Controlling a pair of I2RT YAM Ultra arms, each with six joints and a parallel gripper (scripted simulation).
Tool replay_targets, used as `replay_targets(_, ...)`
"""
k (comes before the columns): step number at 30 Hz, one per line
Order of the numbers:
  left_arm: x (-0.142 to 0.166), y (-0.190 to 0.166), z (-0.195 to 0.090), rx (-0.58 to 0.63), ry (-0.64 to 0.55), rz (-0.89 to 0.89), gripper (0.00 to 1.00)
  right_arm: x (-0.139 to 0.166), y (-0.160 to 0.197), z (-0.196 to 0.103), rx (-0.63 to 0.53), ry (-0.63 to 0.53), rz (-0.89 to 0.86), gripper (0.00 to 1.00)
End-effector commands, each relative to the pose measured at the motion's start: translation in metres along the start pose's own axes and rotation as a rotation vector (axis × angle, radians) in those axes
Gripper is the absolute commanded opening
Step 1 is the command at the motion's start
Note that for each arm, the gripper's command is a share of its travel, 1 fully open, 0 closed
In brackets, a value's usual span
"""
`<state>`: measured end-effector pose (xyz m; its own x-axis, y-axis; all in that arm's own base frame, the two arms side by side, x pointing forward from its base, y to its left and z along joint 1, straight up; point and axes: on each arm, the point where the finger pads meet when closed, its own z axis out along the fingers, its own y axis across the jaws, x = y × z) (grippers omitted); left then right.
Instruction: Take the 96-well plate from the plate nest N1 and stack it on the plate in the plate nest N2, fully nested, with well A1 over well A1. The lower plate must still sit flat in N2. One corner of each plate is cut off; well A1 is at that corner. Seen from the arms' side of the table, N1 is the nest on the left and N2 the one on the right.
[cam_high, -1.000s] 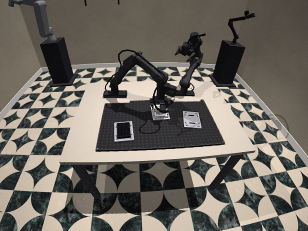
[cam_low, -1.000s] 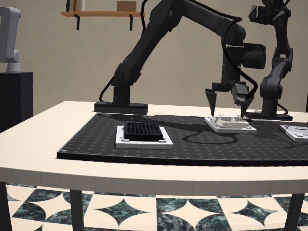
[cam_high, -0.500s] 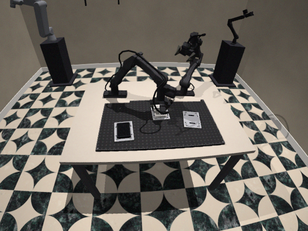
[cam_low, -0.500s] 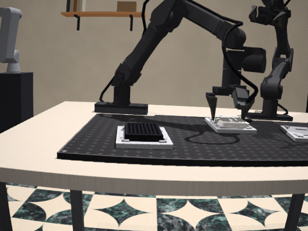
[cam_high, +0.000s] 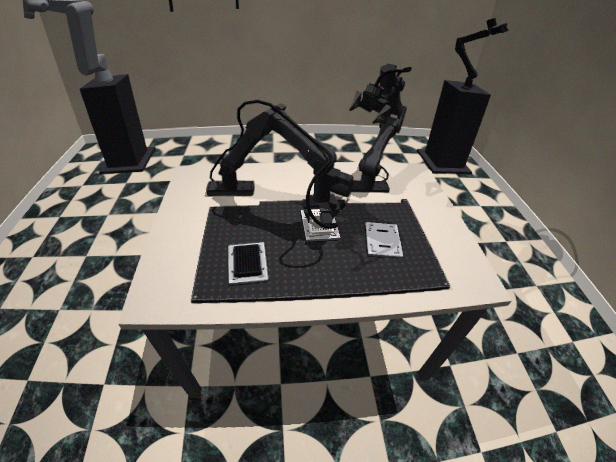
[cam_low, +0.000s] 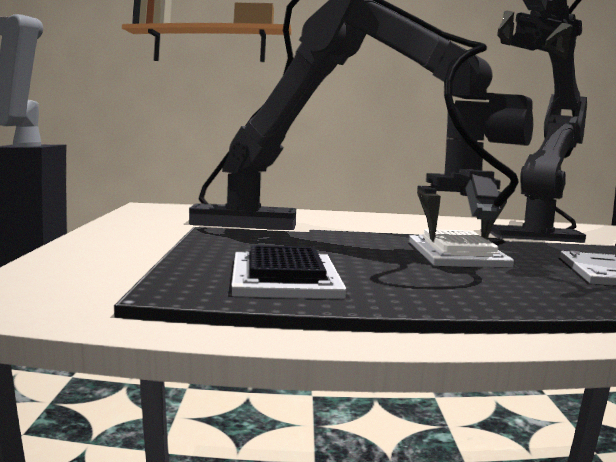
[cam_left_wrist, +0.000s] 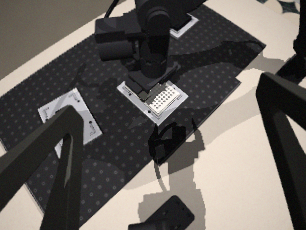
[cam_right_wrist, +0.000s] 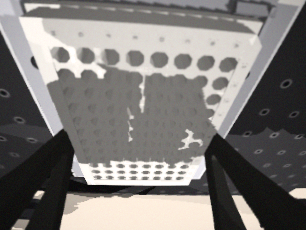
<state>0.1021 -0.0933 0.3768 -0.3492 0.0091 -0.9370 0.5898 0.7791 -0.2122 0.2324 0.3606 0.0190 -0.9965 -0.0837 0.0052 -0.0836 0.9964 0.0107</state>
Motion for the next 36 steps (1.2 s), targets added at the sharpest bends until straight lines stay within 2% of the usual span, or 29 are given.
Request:
replay_targets(1,-0.005,-0.002,-0.013,0.006,-0.031,0.002,1.0,0.0,-0.004,-0.004,0.004,-0.011,0.011,0.79)
replay_targets(3,-0.005,-0.002,-0.013,0.006,-0.031,0.002,1.0,0.0,-0.004,-0.004,0.004,-0.011,0.011,0.79)
replay_targets(4,-0.005,-0.002,-0.013,0.006,-0.031,0.002,1.0,0.0,-0.004,-0.004,0.004,-0.011,0.011,0.67)
replay_targets(5,-0.005,-0.002,-0.013,0.006,-0.031,0.002,1.0,0.0,-0.004,-0.004,0.004,-0.011,0.011,0.79)
replay_targets(14,-0.005,-0.002,-0.013,0.006,-0.031,0.002,1.0,-0.001,0.0,-0.056,-0.004,-0.017,0.01,0.79)
replay_targets(20,-0.005,-0.002,-0.013,0.006,-0.031,0.002,1.0,-0.004,0.002,-0.06,-0.01,-0.032,-0.007,0.79)
replay_targets(21,-0.005,0.0,-0.013,-0.004,-0.031,0.0,1.0,-0.004,-0.002,-0.053,0.003,-0.022,-0.019,0.79)
replay_targets(22,-0.016,-0.002,-0.01,0.0,-0.064,0.003,1.0,-0.007,-0.004,-0.053,0.001,-0.024,-0.025,0.79)
replay_targets(27,-0.055,-0.004,0.023,0.018,-0.185,0.013,1.0,-0.026,-0.035,-0.056,-0.006,-0.02,-0.106,0.79)
replay_targets(30,-0.084,-0.007,0.067,0.045,-0.266,0.018,1.0,-0.05,-0.082,-0.059,0.01,-0.001,-0.132,0.79)
replay_targets(35,-0.089,-0.016,0.135,0.087,-0.305,0.016,1.0,-0.095,-0.151,-0.065,0.011,0.004,-0.134,0.79)
replay_targets(36,-0.089,-0.016,0.135,0.087,-0.305,0.016,1.0,-0.095,-0.151,-0.065,0.011,0.004,-0.134,0.79)
